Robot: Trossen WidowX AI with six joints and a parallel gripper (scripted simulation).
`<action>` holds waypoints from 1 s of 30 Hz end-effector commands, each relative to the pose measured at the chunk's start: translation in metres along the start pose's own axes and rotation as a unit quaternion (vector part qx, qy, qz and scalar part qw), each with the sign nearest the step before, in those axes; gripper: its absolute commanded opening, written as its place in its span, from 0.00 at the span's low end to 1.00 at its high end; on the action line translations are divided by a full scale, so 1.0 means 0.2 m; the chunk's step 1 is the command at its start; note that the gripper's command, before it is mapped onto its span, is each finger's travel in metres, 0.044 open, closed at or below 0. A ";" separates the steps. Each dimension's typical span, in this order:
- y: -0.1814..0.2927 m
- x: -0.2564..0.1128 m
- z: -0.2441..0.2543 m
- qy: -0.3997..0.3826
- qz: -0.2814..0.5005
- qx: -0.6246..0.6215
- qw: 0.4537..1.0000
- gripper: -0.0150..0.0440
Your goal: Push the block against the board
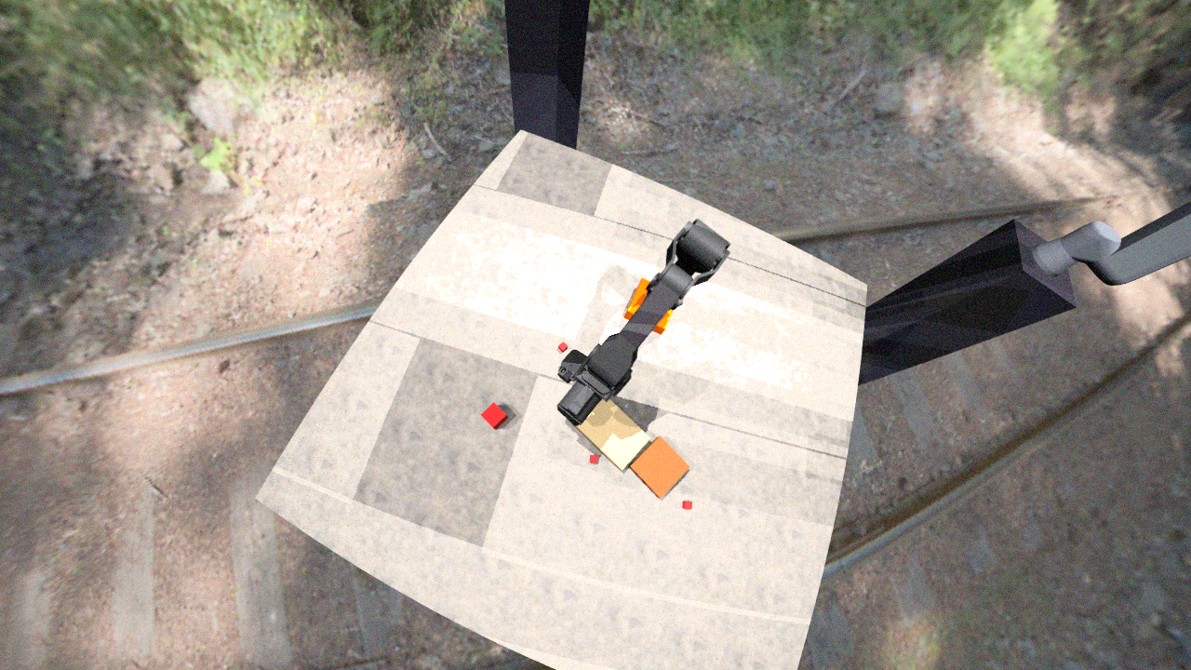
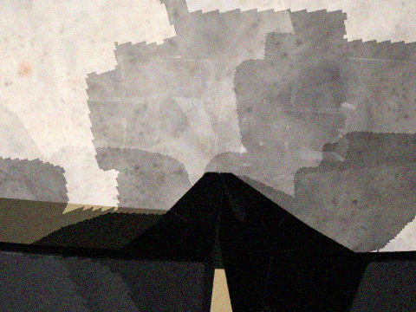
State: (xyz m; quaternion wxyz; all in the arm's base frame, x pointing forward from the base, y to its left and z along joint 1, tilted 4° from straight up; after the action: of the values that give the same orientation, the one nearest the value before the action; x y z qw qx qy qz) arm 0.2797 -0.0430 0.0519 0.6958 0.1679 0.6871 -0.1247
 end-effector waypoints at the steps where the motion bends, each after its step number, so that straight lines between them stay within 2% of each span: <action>1: 0.03 0.00 0.00 0.002 0.004 -0.002 1.000 0.25; 15: 0.10 0.00 -0.01 0.002 0.005 -0.002 1.000 0.25; 30: 0.00 0.00 0.02 0.001 0.004 -0.002 1.000 0.25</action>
State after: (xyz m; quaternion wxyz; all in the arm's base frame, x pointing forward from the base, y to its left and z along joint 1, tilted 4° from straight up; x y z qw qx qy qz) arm 0.2833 -0.0397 0.0520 0.6950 0.1694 0.6881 -0.1217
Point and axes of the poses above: the point midway between the two fingers, 35 mm back from their tips, its own x axis out along the fingers, its own z axis across the jaws, y = z × x, the point moved 5 cm from there along -x, back along the fingers, and after that the axes turned 9 degrees about x, right-handed, at the moved point
